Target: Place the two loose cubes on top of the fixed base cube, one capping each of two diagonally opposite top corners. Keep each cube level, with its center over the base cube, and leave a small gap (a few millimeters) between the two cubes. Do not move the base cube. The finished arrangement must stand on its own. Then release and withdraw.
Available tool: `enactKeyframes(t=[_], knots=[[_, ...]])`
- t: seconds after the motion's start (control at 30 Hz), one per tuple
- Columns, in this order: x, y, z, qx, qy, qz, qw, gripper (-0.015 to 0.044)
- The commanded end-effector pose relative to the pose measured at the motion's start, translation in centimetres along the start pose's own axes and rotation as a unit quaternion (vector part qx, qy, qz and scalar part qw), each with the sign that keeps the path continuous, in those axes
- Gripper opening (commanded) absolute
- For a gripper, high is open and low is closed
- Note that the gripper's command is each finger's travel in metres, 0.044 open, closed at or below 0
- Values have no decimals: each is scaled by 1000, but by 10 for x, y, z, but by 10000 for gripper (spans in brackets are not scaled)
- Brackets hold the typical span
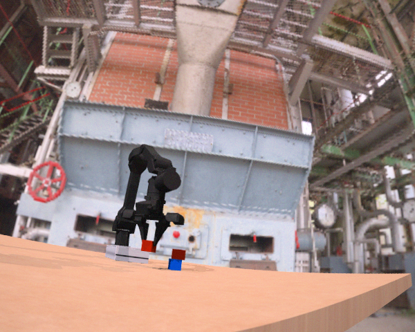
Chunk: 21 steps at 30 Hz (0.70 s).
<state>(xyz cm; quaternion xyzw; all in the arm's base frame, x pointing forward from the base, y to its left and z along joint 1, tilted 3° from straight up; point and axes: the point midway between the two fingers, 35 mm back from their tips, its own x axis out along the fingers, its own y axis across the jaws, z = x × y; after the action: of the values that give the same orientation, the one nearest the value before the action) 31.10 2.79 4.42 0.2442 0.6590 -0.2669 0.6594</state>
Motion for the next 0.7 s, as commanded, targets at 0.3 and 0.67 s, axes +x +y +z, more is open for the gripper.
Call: enactKeyframes(t=[0.3, 0.67], knots=[[-39, -1, -2, 8, -2, 1, 1000, 105], [-58, -3, -5, 11, 0, 0, 1000, 105]])
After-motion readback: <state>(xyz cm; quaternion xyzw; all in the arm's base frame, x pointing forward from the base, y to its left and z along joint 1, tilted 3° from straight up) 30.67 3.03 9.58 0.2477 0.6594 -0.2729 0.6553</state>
